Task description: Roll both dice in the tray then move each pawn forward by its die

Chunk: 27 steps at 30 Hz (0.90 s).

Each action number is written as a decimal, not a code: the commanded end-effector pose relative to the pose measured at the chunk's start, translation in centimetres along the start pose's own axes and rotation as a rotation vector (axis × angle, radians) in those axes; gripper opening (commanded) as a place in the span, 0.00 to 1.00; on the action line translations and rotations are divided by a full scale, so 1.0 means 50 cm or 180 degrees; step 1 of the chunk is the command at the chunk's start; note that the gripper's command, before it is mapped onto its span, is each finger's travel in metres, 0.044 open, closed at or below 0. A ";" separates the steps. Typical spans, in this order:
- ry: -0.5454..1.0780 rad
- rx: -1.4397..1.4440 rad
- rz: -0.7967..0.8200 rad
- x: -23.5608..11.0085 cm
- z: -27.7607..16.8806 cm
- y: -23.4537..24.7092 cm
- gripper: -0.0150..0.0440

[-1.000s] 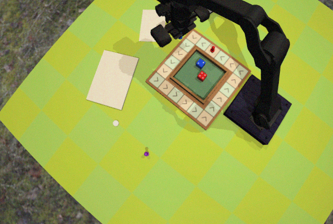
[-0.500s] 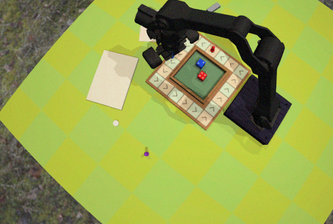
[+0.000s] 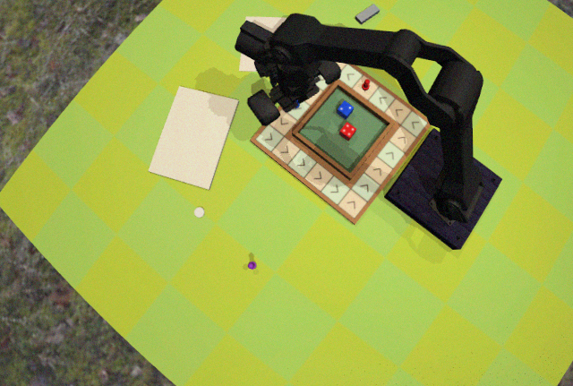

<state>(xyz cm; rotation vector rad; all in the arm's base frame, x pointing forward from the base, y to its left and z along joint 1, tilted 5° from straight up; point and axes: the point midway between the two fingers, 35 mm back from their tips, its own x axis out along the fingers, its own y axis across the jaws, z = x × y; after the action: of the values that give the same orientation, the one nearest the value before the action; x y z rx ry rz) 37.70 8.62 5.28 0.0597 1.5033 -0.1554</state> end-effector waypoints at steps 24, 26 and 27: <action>-0.0013 0.0007 -0.0001 -0.022 0.004 0.002 0.79; -0.0007 0.0003 -0.0008 -0.067 0.003 0.001 0.88; -0.0007 0.0002 -0.0009 -0.072 0.002 0.001 0.92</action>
<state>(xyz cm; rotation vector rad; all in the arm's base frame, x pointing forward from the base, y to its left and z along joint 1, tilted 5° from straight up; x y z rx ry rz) 37.48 8.63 6.00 0.0550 1.5230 -0.1607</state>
